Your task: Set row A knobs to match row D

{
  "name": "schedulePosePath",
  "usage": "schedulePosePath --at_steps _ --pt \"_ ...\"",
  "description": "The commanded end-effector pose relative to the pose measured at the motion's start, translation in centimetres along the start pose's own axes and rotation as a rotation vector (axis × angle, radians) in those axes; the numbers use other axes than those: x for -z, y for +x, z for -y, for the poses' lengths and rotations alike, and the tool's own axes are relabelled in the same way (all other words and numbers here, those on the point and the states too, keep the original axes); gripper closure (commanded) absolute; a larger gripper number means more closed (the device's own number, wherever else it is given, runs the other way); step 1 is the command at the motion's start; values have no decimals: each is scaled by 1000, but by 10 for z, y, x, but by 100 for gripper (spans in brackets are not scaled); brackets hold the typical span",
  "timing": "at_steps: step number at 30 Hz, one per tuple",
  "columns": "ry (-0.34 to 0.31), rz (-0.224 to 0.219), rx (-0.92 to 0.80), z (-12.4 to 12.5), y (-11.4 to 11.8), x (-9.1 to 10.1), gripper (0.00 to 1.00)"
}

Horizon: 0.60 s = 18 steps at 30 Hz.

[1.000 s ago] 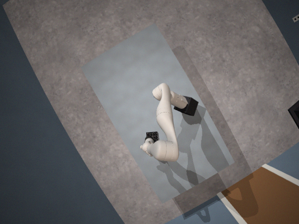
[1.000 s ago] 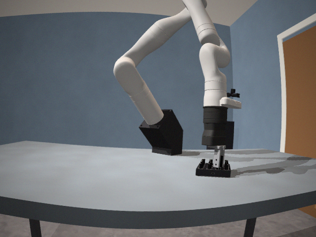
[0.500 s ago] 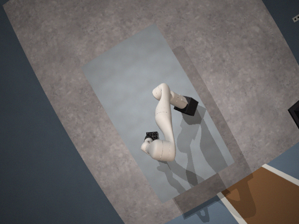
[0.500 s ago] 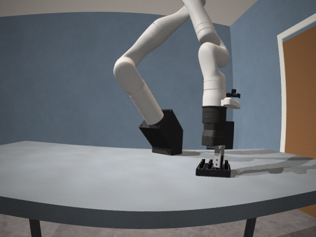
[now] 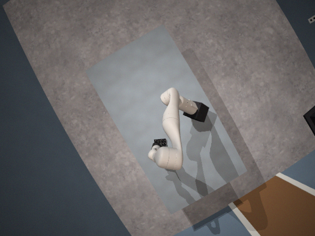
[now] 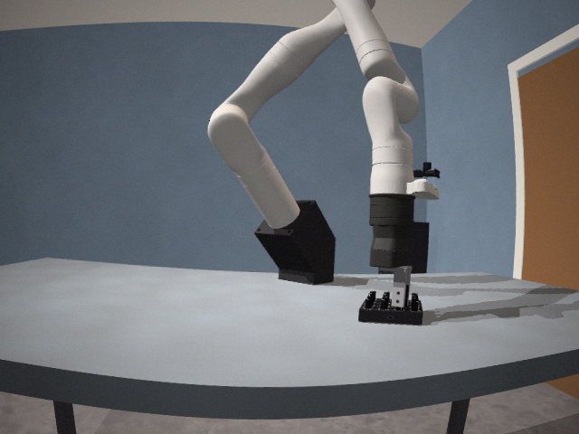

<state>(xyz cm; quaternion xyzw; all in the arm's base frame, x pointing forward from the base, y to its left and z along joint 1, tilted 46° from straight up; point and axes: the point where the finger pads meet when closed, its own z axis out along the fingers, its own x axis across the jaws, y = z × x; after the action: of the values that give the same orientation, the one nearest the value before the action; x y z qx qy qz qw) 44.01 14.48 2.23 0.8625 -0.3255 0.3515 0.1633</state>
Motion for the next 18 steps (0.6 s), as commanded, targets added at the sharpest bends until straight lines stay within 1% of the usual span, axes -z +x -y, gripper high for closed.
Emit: schedulePosePath --at_steps 1,18 --pt "1 2 8 1 0 1 70" --pt "1 2 42 1 0 1 70"
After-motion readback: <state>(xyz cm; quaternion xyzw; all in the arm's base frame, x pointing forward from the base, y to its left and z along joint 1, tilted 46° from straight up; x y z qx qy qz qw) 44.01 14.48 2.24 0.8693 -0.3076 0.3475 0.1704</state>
